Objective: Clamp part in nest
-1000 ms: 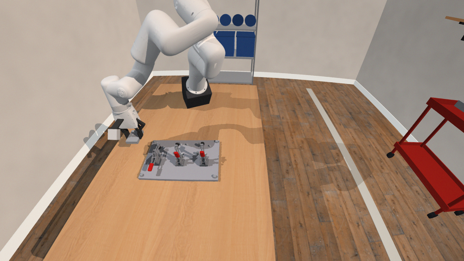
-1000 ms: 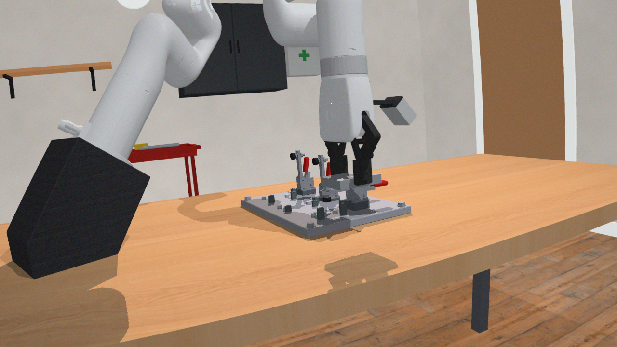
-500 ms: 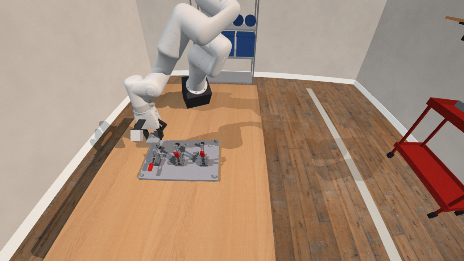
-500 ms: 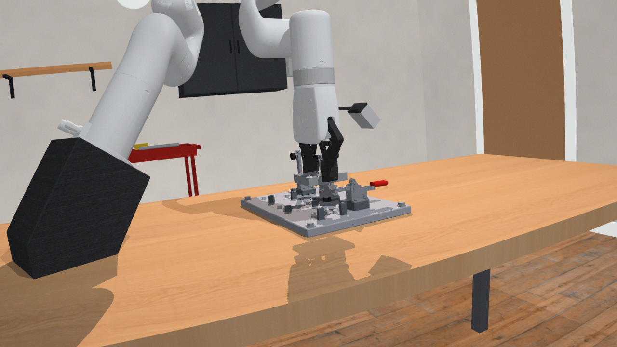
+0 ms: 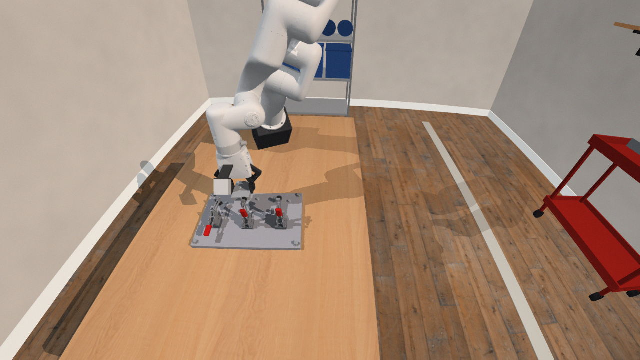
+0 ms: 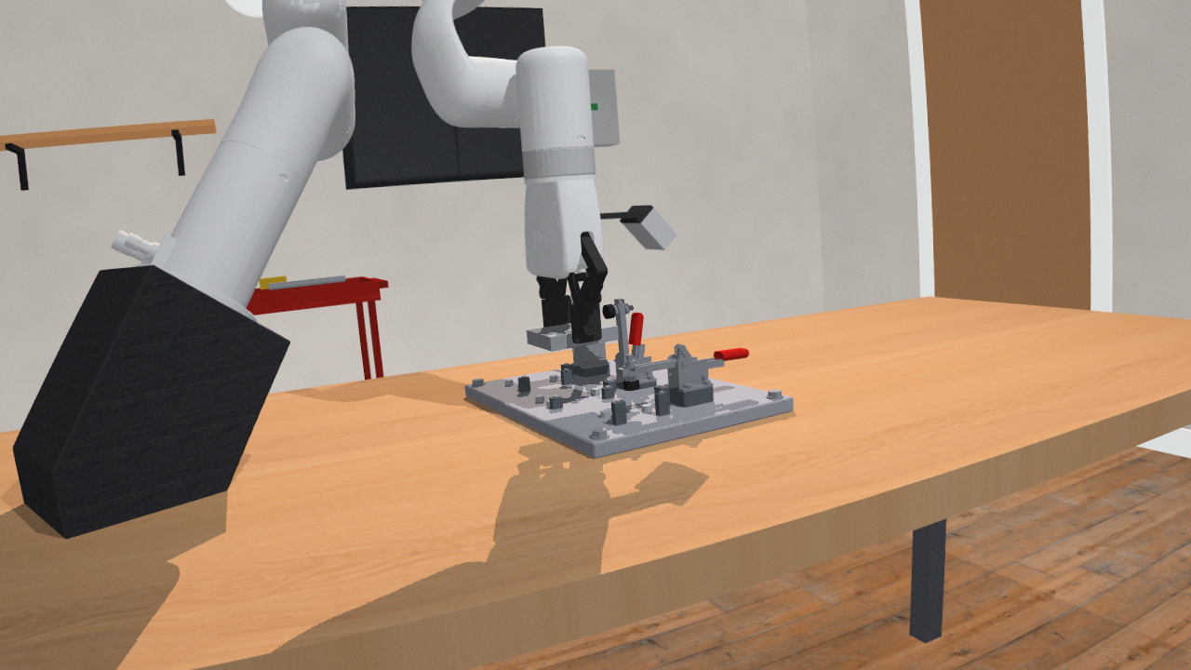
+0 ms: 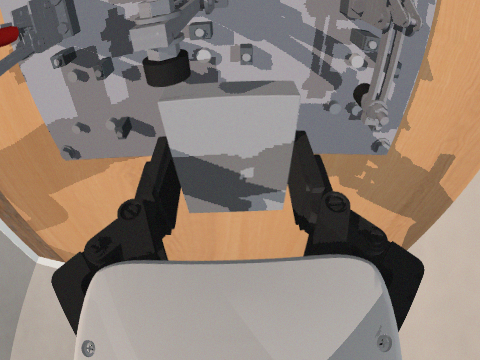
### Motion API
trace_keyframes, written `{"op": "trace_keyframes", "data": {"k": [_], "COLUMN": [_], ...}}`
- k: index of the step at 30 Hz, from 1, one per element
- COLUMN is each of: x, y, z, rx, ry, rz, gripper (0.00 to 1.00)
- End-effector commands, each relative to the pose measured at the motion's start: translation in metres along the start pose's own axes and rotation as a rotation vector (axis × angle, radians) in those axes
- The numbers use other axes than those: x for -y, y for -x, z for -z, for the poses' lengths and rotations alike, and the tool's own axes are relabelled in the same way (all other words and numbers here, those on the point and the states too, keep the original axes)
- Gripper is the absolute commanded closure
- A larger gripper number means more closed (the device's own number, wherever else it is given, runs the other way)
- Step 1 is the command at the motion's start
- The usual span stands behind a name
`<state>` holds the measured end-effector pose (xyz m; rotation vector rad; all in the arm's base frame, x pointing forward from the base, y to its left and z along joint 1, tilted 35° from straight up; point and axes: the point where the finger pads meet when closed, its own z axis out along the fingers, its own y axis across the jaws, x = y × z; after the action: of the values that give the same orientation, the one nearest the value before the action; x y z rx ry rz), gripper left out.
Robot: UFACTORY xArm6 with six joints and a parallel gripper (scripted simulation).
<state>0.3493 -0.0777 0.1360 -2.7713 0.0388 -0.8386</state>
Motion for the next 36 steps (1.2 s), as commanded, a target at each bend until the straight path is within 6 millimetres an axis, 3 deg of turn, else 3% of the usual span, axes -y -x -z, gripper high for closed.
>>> {"op": "trace_keyframes", "data": {"k": [1, 13, 26, 36], "x": [0.033, 0.097, 0.127, 0.133], "y": [-0.002, -0.002, -0.003, -0.003], "z": [0.002, -0.001, -0.003, -0.004], "rx": [0.012, 0.012, 0.012, 0.012], "ry": [0.033, 0.033, 0.033, 0.033], "rz": [-0.006, -0.006, -0.006, -0.006], "gripper": [1.00, 1.00, 1.00, 1.00]}}
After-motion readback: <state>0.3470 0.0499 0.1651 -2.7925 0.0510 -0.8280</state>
